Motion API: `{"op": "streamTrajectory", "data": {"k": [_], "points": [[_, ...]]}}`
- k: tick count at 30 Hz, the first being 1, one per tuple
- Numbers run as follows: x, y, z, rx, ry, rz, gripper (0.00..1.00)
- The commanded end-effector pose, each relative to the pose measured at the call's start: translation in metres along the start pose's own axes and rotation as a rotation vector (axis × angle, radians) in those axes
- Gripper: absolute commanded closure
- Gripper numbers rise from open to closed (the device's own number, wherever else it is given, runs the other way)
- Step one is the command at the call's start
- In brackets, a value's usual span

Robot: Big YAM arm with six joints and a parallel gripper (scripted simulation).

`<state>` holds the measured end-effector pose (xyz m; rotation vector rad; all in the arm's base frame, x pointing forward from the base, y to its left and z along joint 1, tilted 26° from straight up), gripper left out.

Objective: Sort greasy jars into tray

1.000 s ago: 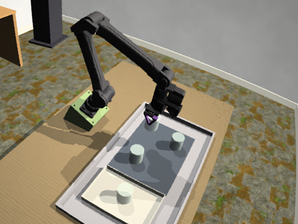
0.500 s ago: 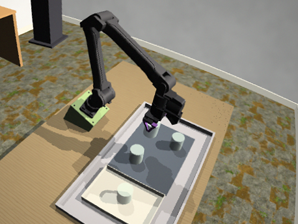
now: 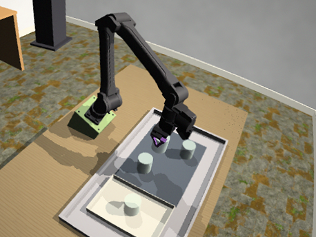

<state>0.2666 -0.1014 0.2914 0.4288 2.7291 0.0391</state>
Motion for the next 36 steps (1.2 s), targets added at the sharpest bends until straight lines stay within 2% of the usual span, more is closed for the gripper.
{"op": "streamTrajectory", "data": {"k": [1,36], "points": [[-0.026,-0.004,-0.023,0.002,-0.072,-0.039,1.0],[-0.08,-0.092,-0.027,0.002,-0.072,-0.038,1.0]]}}
Point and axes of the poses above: the point where the finger pads meet when closed, its own z axis out along the fingers, its own y axis across the jaws, x = y × z, the point moved 6 cm from there along -z, back along the fingers, and after that the axes turned 7 degrees about z, right-handed, at the moved point
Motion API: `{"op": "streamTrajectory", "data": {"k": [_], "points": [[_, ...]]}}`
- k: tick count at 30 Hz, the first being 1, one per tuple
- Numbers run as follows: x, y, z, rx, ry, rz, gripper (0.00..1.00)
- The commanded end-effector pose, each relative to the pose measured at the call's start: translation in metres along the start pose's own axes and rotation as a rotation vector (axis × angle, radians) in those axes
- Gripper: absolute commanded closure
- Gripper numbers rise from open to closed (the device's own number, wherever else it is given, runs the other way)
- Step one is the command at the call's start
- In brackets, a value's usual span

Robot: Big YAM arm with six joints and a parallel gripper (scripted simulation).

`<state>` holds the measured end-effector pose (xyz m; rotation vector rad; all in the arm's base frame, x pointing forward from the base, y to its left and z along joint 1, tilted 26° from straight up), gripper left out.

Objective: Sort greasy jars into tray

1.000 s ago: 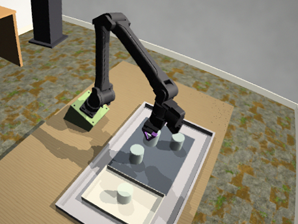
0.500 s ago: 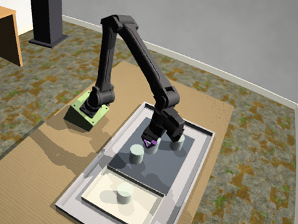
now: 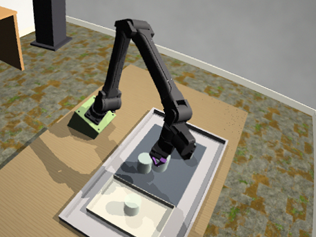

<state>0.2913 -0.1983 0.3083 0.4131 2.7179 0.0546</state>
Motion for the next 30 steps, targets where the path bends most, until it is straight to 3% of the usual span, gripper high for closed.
{"op": "streamTrajectory", "data": {"k": [1,30], "points": [[-0.025,-0.011,-0.023,0.017,-0.061,-0.031,1.0],[-0.071,-0.087,-0.027,0.017,-0.061,-0.031,1.0]]}}
Point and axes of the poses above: the point where the finger pads meet when closed, its own z axis out along the fingers, its own y axis across the jaws, x = y × z, the point moved 6 cm from there along -z, back along the fingers, and after that the axes turned 7 degrees about z, right-handed, at the moved point
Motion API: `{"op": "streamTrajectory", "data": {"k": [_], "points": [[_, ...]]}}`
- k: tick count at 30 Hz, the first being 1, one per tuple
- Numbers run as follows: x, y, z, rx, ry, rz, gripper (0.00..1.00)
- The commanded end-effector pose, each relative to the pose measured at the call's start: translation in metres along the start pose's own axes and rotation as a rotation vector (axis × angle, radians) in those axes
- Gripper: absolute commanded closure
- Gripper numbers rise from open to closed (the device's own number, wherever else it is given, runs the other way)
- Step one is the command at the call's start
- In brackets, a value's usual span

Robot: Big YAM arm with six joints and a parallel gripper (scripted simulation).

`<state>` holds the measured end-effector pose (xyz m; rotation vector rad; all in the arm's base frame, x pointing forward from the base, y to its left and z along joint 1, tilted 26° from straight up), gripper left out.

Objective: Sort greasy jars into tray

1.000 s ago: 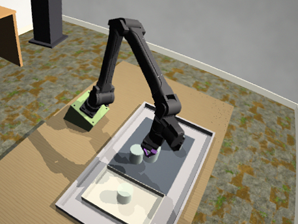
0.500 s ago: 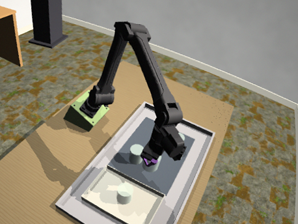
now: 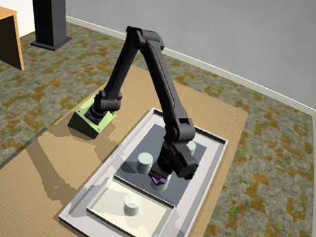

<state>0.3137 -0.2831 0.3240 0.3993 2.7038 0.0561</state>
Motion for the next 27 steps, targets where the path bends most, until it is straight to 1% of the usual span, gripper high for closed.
{"op": "streamTrajectory", "data": {"k": [1,3,18,20,27], "points": [[-0.023,-0.017,-0.023,0.022,-0.046,-0.023,1.0],[-0.023,-0.017,-0.023,0.022,-0.046,-0.023,1.0],[-0.048,-0.06,-0.025,0.022,-0.046,-0.023,1.0],[-0.048,-0.06,-0.025,0.022,-0.046,-0.023,1.0],[-0.06,-0.08,-0.026,0.022,-0.046,-0.023,1.0]]}}
Point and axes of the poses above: the point where the finger pads meet when closed, its own z axis out along the fingers, its own y axis across the jaws, x = y × z, the point moved 6 cm from there along -z, back along the fingers, and after that the axes turned 7 degrees about z, right-handed, at the moved point
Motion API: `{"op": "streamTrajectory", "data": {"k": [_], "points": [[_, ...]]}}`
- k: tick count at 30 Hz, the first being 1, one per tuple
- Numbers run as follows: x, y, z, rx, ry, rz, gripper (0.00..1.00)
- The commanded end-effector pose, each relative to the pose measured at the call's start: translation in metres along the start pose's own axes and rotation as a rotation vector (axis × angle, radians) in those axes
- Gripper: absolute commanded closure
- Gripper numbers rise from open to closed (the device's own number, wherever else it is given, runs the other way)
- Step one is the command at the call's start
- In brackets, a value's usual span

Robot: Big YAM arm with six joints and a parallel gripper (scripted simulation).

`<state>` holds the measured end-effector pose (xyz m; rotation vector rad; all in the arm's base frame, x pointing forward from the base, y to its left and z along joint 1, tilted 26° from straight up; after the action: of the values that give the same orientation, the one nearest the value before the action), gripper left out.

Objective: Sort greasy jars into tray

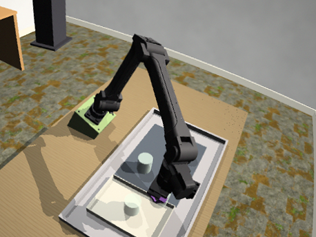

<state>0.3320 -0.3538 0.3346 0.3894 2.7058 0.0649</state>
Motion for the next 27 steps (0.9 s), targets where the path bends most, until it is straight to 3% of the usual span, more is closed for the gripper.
{"op": "streamTrajectory", "data": {"k": [1,19,27], "points": [[-0.019,-0.018,-0.025,0.029,-0.048,-0.018,1.0],[-0.021,-0.028,-0.029,0.029,-0.048,-0.018,1.0],[-0.022,-0.028,-0.013,0.029,-0.048,-0.018,1.0]]}}
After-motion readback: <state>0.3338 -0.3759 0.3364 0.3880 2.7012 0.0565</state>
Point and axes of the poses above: the point where the finger pads meet when closed, its own z axis out along the fingers, its own y axis across the jaws, x = y × z, the point moved 6 cm from there along -z, back along the fingers, and after that the axes turned 7 degrees about z, right-handed, at the moved point
